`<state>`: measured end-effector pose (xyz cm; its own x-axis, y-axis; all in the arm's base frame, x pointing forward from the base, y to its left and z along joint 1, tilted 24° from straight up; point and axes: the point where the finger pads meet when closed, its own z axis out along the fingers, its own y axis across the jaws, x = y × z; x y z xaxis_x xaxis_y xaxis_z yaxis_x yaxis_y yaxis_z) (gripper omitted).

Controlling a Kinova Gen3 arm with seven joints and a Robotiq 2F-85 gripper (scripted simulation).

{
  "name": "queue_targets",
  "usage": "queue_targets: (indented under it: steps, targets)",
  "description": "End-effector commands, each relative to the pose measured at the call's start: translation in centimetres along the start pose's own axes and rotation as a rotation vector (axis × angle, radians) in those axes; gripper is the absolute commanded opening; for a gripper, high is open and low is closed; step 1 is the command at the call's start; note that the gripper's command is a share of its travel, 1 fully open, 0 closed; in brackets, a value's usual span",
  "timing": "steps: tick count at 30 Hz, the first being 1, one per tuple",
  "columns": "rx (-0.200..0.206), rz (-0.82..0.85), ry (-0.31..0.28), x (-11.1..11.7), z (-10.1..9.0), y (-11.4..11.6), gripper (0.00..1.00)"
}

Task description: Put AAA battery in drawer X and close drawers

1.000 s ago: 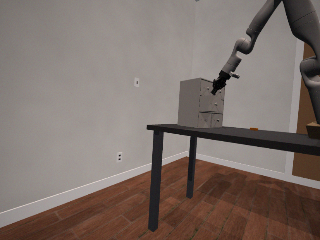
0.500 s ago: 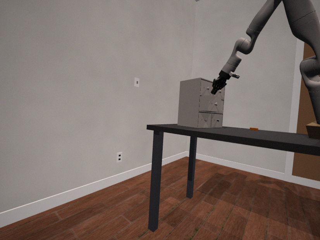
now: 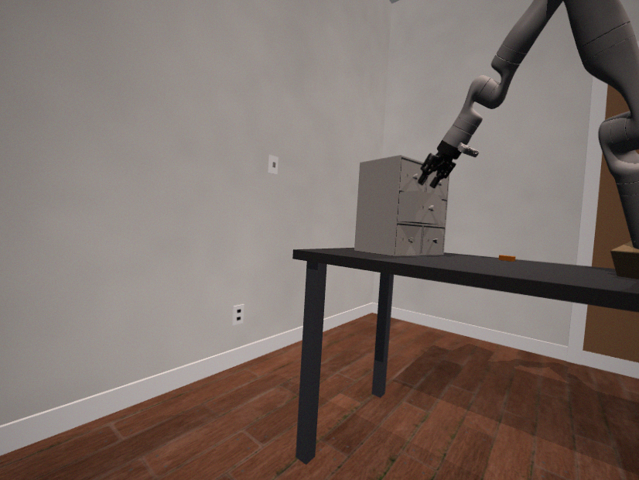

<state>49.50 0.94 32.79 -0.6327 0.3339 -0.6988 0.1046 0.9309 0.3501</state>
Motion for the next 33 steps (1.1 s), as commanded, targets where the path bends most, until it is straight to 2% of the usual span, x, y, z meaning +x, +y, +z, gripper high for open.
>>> queue_targets:
  steps: [1, 33]
  targets:
    - [0.000, 0.001, -0.001, -0.06, -0.03, -0.01, 1.00]
    - [0.000, 0.001, -0.001, 0.57, -0.54, -0.01, 1.00]
